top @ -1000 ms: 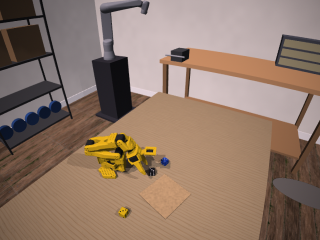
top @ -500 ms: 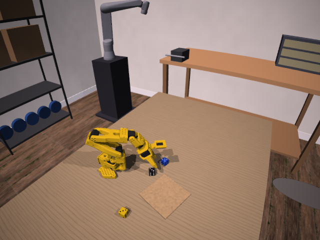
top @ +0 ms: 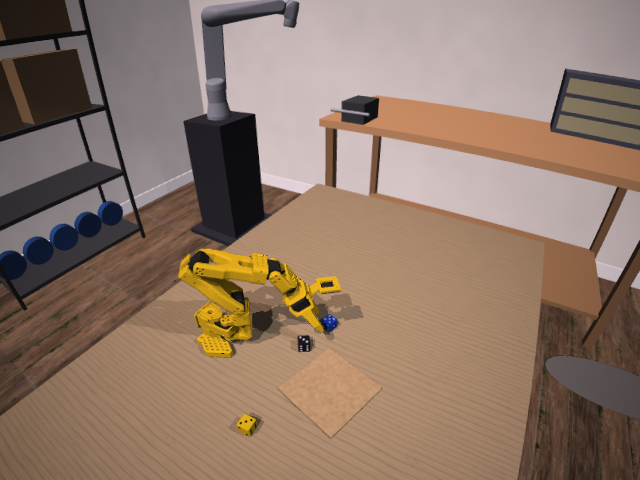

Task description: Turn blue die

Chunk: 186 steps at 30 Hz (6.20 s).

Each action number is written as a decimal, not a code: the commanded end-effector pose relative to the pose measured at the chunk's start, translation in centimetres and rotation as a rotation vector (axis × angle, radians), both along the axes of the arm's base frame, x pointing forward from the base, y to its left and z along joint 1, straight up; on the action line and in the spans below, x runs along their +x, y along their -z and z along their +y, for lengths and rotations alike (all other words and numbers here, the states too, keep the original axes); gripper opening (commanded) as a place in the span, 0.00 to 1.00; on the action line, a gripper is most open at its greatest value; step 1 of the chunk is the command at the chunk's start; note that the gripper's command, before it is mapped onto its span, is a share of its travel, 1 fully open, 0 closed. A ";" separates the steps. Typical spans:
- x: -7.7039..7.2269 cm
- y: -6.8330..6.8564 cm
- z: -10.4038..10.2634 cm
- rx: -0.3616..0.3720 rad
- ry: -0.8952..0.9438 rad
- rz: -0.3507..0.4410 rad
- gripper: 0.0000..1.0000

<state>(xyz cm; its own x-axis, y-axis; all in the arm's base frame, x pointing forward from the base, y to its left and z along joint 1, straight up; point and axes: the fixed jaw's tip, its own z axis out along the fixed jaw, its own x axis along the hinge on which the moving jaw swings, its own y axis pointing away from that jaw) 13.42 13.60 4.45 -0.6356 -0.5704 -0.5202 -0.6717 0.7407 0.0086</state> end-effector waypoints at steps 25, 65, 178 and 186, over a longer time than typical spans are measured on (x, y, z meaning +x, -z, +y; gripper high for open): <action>0.9 -1.5 0.9 0.058 -0.006 -0.063 0.31; 0.9 -1.5 0.9 0.059 -0.006 -0.064 0.31; 0.4 -1.9 2.7 -0.453 -0.592 0.223 0.31; 0.3 -2.4 2.5 -0.451 -0.598 0.215 0.31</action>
<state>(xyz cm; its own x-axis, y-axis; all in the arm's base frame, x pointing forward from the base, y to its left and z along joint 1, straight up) 13.35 15.60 5.44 -0.2267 -0.9739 0.0068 -0.9740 0.2267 0.0025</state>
